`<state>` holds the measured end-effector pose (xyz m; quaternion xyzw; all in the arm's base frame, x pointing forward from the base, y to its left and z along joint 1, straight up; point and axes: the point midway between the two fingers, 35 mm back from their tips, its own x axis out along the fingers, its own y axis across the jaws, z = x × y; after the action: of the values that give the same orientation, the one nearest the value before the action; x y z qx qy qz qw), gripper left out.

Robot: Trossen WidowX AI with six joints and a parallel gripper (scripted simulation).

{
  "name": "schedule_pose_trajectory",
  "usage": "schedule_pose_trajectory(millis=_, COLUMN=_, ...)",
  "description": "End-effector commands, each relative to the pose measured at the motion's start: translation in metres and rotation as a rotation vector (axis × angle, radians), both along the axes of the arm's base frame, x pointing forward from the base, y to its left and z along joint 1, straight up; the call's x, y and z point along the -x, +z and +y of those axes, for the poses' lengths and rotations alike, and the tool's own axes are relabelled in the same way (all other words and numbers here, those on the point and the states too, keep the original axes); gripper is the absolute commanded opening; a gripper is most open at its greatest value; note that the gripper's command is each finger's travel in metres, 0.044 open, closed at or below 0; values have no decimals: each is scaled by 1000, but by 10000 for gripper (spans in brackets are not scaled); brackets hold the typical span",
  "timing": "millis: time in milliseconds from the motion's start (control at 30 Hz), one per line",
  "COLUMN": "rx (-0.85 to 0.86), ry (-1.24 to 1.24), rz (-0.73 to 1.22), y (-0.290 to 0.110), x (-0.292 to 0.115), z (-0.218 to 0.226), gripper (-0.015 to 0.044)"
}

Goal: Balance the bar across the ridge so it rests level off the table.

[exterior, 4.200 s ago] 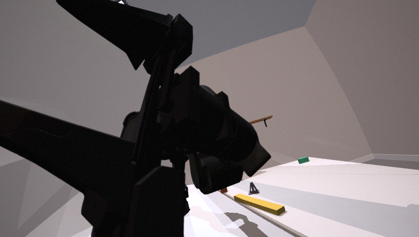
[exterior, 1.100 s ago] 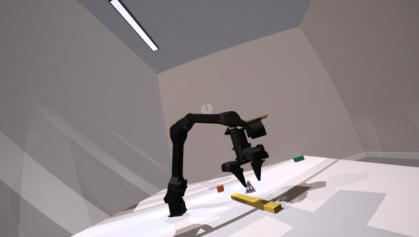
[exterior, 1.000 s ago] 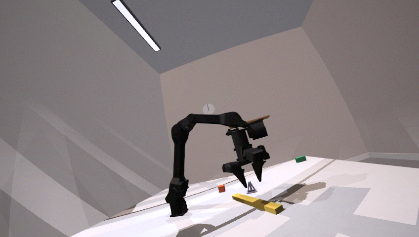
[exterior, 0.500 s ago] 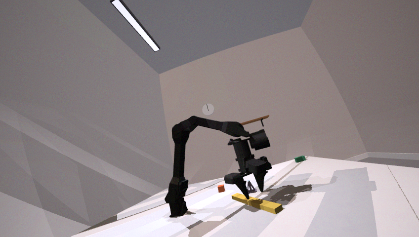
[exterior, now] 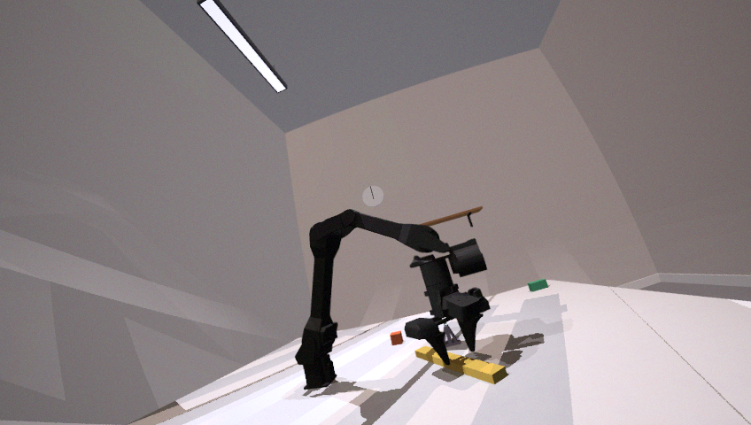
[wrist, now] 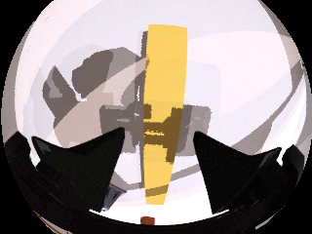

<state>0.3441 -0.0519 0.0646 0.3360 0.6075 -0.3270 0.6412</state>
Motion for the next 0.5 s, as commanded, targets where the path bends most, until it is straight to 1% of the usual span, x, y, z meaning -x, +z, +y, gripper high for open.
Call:
schedule_pose_trajectory(millis=0, rx=-6, ry=6, rz=16, y=-12, x=2, z=1, gripper=315)
schedule_pose_trajectory(millis=467, rx=-6, ry=6, rz=16, y=-14, x=2, z=1, gripper=315)
